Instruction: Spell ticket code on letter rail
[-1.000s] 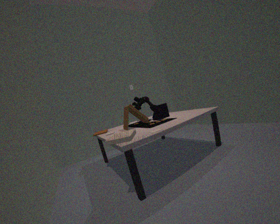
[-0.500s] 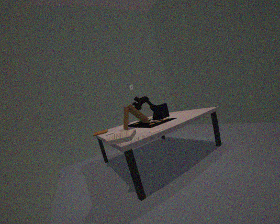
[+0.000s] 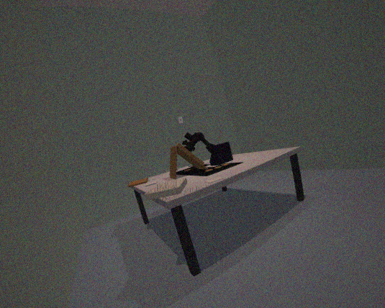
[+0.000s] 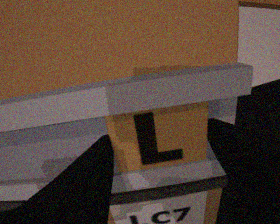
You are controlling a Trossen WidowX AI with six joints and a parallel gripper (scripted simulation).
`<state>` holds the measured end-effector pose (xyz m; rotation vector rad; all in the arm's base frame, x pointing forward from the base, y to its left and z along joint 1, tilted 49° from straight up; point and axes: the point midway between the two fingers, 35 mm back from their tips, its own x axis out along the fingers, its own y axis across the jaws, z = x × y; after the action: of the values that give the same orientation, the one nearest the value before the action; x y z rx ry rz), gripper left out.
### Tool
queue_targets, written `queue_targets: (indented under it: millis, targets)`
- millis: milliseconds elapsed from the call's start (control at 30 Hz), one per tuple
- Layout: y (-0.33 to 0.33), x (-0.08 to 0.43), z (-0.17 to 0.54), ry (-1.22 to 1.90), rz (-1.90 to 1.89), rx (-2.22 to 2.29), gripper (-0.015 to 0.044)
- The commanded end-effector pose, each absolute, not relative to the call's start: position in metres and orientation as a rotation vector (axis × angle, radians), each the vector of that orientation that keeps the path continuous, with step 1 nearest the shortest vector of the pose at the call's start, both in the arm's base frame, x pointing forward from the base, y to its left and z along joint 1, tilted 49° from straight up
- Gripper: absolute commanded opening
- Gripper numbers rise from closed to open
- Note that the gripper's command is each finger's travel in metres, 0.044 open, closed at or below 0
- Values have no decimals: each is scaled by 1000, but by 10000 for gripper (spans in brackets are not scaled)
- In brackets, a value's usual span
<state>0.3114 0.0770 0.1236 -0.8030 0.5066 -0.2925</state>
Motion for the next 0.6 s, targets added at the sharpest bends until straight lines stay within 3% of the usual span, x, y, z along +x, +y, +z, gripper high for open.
queue_targets:
  millis: [0, 567]
  targets:
    - [78, 312, 122, 504, -298, -800, 0]
    - [84, 313, 116, 504, -297, -799, 0]
